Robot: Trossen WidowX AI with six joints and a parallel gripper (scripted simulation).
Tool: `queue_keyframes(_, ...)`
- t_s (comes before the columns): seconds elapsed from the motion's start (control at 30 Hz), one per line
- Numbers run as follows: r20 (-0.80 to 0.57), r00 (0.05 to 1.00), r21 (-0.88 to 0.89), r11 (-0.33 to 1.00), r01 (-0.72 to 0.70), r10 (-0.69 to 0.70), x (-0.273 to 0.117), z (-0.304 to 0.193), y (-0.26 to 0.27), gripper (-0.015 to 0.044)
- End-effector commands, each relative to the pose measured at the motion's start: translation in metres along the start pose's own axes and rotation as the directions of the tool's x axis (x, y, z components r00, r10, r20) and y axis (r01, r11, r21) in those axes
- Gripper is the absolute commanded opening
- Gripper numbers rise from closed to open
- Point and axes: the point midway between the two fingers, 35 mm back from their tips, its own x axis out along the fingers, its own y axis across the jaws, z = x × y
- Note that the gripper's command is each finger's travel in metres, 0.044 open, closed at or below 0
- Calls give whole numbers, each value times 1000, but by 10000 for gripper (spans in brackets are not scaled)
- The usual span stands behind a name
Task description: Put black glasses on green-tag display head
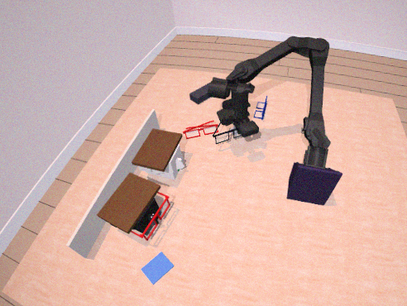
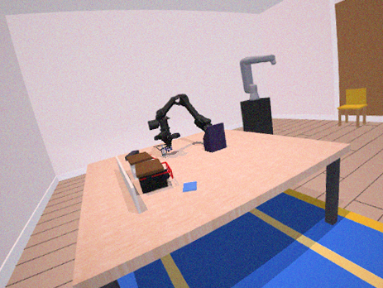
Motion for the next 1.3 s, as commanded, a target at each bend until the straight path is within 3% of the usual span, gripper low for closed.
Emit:
queue_keyframes(0.0, 4, 1000, 3, 1000, 6, -6, -1, 4, -1, 0)
queue_keyframes(1.27, 5, 1000, 3, 1000, 6, -6, -2, 15, 2, 0)
